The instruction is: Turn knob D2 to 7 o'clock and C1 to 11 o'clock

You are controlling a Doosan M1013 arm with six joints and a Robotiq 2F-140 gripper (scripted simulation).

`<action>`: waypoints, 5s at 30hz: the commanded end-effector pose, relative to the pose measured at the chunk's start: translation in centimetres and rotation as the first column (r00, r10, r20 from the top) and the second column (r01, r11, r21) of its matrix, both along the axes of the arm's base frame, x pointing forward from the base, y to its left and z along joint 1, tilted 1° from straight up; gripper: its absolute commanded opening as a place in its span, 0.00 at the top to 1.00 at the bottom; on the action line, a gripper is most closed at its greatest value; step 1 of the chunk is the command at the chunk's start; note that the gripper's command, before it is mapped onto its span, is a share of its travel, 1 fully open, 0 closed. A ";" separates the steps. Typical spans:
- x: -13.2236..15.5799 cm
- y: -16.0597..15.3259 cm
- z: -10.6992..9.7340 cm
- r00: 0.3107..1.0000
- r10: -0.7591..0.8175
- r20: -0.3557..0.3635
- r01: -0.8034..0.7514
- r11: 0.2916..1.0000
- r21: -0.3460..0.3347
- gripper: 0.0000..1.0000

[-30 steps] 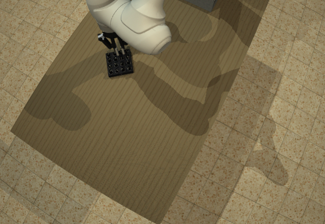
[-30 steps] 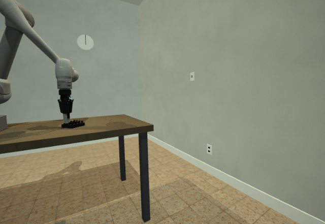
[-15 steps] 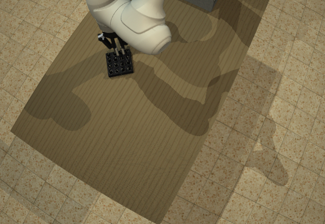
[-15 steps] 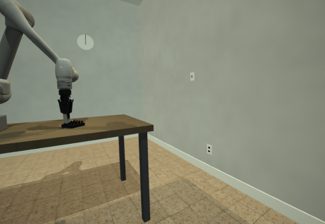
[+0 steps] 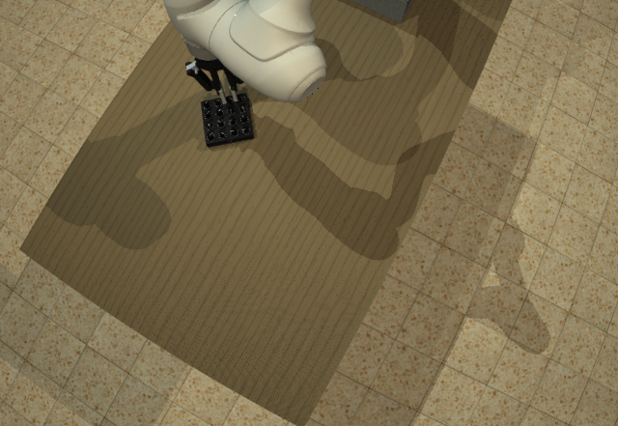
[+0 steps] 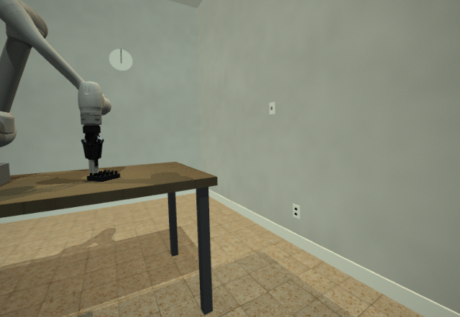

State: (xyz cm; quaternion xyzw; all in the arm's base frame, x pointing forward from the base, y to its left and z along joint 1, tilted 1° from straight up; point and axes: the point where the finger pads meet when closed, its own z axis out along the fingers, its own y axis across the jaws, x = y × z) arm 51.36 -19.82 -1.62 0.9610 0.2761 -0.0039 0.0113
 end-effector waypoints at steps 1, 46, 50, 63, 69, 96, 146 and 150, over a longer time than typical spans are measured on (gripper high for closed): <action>0.1 -0.1 1.3 1.000 -0.003 0.004 0.003 1.000 0.002 0.88; 0.1 0.0 3.2 0.875 -0.484 0.014 0.484 0.875 0.006 0.88; 0.1 0.0 3.3 0.796 -0.605 0.016 0.605 0.796 0.008 0.88; 0.1 0.0 3.6 0.488 -0.873 0.021 0.873 0.488 0.015 0.88; 0.1 0.0 3.7 0.290 -0.957 0.023 0.957 0.291 0.020 0.88; 0.2 -0.1 4.3 -0.570 -0.821 0.018 0.821 -0.569 0.038 0.88; 0.2 -0.1 4.9 -1.000 -0.005 -0.001 0.005 -0.999 0.045 0.88; 0.2 -0.1 4.9 -1.000 -0.005 -0.001 0.005 -0.999 0.045 0.88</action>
